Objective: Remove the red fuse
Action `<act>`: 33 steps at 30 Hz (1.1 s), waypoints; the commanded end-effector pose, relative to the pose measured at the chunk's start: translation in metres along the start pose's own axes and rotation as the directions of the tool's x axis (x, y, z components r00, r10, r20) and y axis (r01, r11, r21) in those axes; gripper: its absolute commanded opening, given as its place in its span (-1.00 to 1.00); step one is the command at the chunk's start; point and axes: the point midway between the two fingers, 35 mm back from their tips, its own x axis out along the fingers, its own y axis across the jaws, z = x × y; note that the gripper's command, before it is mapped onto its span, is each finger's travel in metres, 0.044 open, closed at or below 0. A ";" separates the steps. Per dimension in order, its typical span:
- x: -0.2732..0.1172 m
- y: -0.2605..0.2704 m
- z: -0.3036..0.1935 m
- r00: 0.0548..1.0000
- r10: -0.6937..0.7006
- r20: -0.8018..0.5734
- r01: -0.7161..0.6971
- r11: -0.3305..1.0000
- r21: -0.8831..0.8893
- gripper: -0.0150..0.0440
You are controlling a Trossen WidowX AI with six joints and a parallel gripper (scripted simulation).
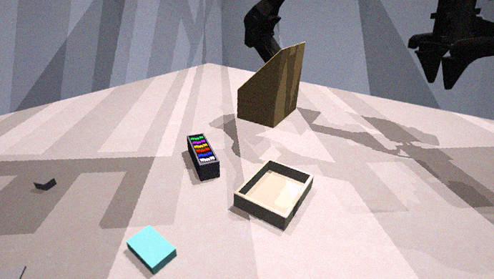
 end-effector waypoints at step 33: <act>-0.006 -0.152 -0.426 0.993 -0.044 -0.114 0.066 -0.587 0.807 -0.26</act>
